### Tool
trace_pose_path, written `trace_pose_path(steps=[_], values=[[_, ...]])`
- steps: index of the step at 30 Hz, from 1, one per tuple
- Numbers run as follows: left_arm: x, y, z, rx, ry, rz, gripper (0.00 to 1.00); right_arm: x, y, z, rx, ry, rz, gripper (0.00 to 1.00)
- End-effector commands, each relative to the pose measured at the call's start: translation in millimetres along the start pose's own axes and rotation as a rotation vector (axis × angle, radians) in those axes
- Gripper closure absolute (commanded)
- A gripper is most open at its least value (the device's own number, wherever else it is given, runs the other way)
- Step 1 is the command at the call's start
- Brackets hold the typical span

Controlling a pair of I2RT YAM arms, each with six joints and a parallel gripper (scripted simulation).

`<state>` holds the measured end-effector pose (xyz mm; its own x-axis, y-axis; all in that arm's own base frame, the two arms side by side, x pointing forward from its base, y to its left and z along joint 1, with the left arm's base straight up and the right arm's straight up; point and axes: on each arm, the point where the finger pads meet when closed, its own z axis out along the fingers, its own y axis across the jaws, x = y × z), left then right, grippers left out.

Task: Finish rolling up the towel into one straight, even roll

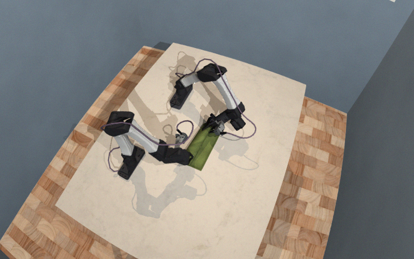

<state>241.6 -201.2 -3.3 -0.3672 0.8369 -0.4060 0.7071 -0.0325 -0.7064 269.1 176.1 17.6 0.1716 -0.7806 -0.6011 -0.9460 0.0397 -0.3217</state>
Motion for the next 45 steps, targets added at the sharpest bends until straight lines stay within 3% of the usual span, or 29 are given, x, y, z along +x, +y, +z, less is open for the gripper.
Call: trace_pose_path(steps=[1, 11, 38, 45], values=[[-2.3, 2.1, -1.6, 0.005, -0.011, 0.008, 0.68, -4.9, -9.5, 2.2, 0.018, -0.01, -0.012, 0.5], [-2.3, 2.1, -1.6, 0.005, -0.011, 0.008, 0.68, -4.9, -9.5, 2.2, 0.018, -0.01, -0.012, 0.61], [-2.3, 2.1, -1.6, 0.005, -0.011, 0.008, 0.68, -4.9, -9.5, 2.2, 0.018, -0.01, -0.012, 0.68], [-4.5, -1.7, -4.7, 0.005, -0.011, 0.008, 0.43, -4.9, -9.5, 2.2, 0.018, -0.01, -0.012, 0.68]])
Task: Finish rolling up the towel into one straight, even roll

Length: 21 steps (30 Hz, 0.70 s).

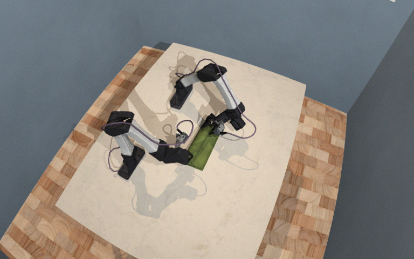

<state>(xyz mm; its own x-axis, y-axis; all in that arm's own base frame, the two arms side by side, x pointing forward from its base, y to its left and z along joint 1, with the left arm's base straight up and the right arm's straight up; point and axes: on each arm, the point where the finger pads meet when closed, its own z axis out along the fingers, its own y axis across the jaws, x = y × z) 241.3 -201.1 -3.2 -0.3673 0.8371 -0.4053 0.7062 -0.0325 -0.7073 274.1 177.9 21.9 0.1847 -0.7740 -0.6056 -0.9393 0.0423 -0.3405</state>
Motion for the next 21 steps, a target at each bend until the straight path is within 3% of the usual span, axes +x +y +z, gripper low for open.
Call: trace_pose_path(steps=[1, 5, 7, 10, 21], values=[[-5, -2, -6, 0.004, -0.012, 0.009, 0.4, -2, -3, 3, 0.001, 0.002, -0.001, 0.68], [-7, -5, -8, 0.004, -0.012, 0.009, 0.25, -2, -3, 3, 0.001, 0.002, -0.001, 0.68], [-7, -5, -8, 0.004, -0.012, 0.009, 0.25, -2, -3, 3, 0.001, 0.002, -0.001, 0.68], [-7, -6, -9, 0.004, -0.012, 0.009, 0.15, -2, -3, 3, 0.001, 0.002, -0.001, 0.68], [-7, -6, -55, 0.004, -0.012, 0.009, 0.15, -2, -4, 2, -0.093, 0.006, 0.076, 0.68]])
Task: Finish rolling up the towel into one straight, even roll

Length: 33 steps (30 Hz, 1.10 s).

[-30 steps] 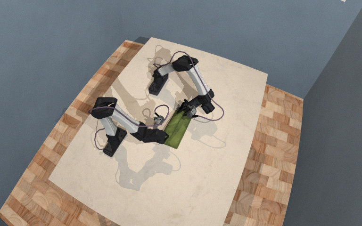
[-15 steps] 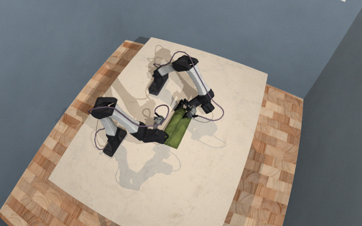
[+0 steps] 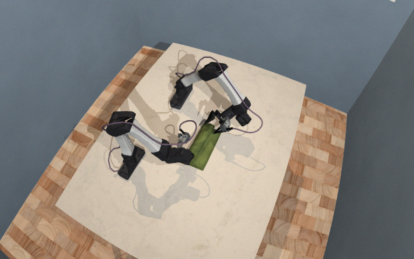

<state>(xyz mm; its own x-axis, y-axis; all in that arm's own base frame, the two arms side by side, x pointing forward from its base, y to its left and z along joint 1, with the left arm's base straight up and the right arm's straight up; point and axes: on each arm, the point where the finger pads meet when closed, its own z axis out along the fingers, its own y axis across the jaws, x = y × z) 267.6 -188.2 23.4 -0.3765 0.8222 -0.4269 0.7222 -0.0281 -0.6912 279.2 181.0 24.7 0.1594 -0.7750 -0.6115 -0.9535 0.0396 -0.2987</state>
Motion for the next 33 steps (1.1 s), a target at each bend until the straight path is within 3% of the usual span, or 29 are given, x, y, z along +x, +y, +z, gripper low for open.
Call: trace_pose_path(steps=[1, 11, 20, 33], values=[[2, -5, -22, 0.025, 0.014, 0.0, 0.15, 1, 2, 0, -0.074, 0.003, 0.063, 0.68], [2, -5, -40, 0.016, 0.014, 0.007, 0.14, -1, 1, -1, -0.235, 0.009, 0.195, 0.68], [0, -12, -33, -0.136, 0.002, 0.129, 0.11, -2, 0, -3, -0.402, 0.016, 0.332, 0.68], [-7, -34, -10, -0.628, -0.035, 0.525, 0.06, -5, -1, -6, -0.694, 0.028, 0.571, 0.68]])
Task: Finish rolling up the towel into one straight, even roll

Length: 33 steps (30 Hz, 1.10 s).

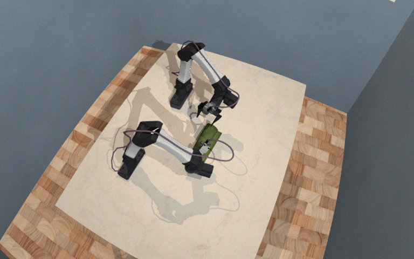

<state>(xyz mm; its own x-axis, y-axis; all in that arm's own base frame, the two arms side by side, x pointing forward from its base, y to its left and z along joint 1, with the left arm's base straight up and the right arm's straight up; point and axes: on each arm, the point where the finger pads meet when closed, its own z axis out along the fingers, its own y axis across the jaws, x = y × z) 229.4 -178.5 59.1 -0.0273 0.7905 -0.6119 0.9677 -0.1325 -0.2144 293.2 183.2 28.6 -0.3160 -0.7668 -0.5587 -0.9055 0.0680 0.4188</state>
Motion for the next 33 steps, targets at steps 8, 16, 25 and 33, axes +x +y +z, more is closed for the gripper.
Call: trace_pose_path(steps=[8, 16, 25, 33], values=[[-11, 15, 7, -0.426, -0.015, 0.261, 0.04, 4, 16, -1, -0.237, 0.017, 0.16, 0.68], [-13, 12, 9, -0.481, -0.016, 0.304, 0.02, 4, 16, -1, -0.289, 0.02, 0.203, 0.68], [-14, 18, 3, -0.484, -0.016, 0.301, 0.02, 9, 12, 6, -0.289, 0.02, 0.203, 0.68], [-4, 21, 16, -0.486, -0.015, 0.299, 0.02, 10, 11, 8, -0.289, 0.02, 0.203, 0.68]])
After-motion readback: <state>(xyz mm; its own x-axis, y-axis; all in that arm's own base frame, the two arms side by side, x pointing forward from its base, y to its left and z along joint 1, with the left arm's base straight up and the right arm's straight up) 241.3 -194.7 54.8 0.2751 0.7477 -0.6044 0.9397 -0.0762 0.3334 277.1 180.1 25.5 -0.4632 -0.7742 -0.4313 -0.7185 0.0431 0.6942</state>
